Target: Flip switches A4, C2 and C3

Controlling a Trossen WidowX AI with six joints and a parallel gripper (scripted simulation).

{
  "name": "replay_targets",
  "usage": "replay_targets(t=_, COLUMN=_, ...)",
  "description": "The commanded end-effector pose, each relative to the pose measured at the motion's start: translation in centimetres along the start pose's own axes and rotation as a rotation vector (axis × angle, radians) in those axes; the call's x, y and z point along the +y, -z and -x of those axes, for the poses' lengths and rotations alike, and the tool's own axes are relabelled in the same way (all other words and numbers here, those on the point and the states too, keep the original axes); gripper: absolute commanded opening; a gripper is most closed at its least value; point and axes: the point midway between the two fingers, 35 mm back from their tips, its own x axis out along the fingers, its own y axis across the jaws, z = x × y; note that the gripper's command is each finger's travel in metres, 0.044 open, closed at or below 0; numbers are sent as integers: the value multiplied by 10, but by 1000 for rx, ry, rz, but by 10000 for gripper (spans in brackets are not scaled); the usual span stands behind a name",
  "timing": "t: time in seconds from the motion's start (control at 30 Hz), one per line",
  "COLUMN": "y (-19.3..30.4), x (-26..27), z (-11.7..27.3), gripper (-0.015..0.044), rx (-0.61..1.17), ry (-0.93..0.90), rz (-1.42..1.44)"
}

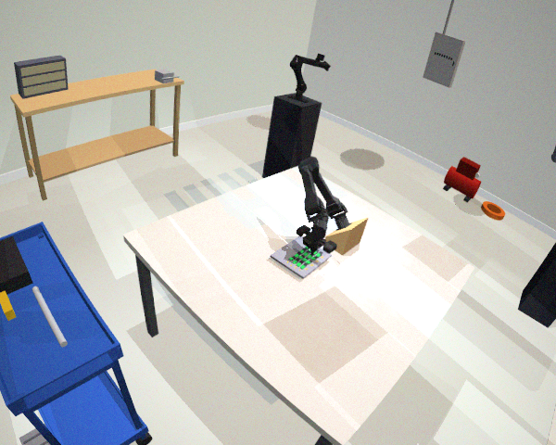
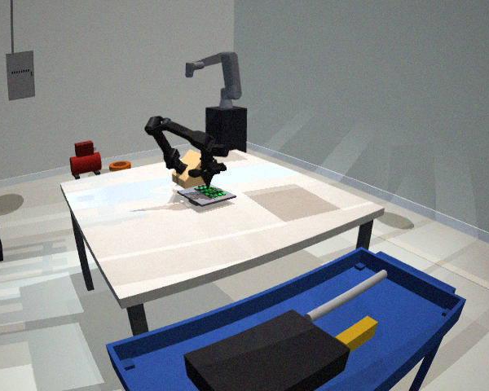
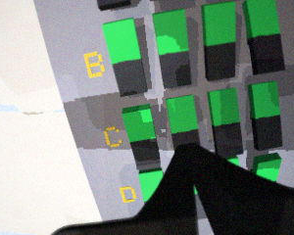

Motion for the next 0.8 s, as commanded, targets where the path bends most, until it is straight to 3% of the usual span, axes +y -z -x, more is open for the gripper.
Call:
replay_targets(t=0.0, y=0, x=-1, z=-1, gripper=0, rx=-2, ry=5, rz=5)
replay_targets(t=0.77, y=0, x=-1, z=-4, gripper=0, rx=-2, ry=5, rz=5)
